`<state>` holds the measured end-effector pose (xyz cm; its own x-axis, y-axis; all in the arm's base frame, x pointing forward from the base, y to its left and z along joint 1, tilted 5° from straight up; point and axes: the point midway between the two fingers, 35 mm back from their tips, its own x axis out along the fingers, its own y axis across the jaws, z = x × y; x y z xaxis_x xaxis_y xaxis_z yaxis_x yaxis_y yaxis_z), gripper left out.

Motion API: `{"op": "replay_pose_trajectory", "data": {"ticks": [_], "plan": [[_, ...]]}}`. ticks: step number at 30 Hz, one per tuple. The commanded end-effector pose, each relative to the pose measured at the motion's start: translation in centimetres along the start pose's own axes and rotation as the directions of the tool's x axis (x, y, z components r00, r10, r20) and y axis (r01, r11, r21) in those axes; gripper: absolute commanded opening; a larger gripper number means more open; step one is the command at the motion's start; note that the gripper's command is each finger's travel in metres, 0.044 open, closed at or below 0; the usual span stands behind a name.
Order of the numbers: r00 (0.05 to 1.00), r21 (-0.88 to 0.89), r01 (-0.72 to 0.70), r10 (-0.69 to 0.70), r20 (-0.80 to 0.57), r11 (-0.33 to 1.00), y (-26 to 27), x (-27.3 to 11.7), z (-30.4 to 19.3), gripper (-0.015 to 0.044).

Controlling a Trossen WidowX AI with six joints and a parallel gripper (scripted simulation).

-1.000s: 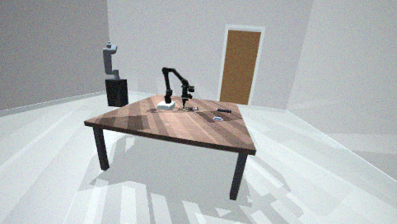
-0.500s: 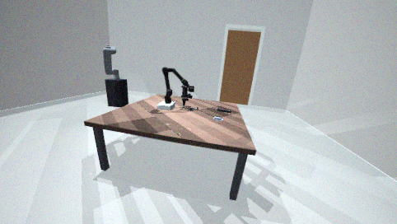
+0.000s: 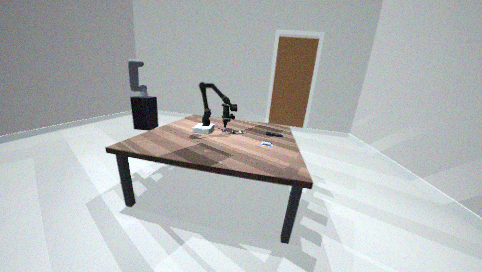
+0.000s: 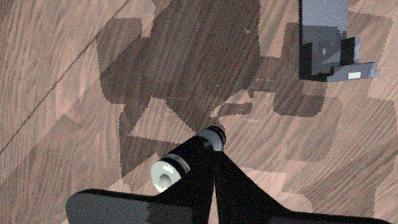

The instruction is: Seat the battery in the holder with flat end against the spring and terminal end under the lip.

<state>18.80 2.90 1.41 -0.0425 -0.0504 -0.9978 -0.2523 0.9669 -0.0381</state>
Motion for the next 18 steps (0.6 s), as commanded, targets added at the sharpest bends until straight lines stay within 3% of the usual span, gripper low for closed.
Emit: {"op": "replay_pose_trajectory", "data": {"ticks": [1, 12, 18], "plan": [[1.000, 0.003, -0.006, 0.006, -0.003, 1.000, 0.7, 0.0, -0.2, 0.0000], [1.000, 0.000, -0.002, 0.002, 0.000, 1.000, 1.8, -0.1, -0.2, 0.0000], [1.000, 0.005, -0.014, 0.014, 0.002, 1.000, 2.1, -4.0, 0.1, 0.0000]]}}
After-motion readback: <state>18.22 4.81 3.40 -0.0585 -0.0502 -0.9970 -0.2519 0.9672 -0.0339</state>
